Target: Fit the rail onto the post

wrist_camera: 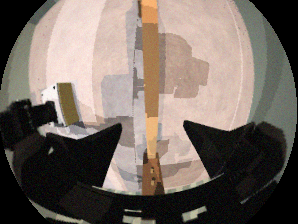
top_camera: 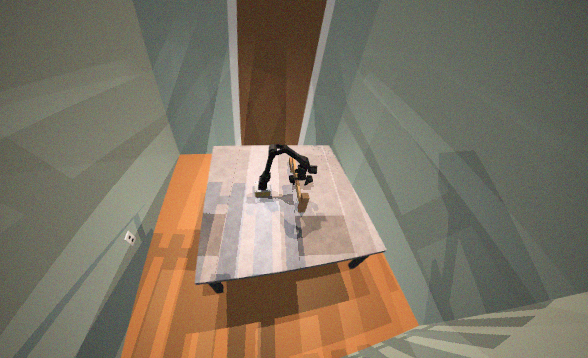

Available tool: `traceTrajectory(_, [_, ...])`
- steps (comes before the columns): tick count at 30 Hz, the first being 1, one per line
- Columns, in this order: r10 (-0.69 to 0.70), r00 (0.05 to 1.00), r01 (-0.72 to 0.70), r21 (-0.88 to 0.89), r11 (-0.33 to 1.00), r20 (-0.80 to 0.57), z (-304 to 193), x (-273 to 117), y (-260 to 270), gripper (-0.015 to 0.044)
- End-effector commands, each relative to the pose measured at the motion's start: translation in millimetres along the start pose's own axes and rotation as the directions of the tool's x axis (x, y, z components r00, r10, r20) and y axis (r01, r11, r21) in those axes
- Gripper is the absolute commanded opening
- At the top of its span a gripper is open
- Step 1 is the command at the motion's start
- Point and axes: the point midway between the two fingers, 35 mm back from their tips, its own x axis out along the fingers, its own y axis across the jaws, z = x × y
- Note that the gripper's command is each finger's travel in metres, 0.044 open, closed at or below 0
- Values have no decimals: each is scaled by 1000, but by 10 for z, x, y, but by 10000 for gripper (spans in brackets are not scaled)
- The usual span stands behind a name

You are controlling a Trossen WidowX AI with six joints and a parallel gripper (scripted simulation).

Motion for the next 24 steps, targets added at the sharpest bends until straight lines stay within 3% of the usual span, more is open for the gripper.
traceTrajectory(1, [1, 1000, -1, 4, 1000, -3, -7, 77, -3, 440])
traceTrajectory(24, [1, 1000, -1, 4, 1000, -3, -7, 445, 0, 440])
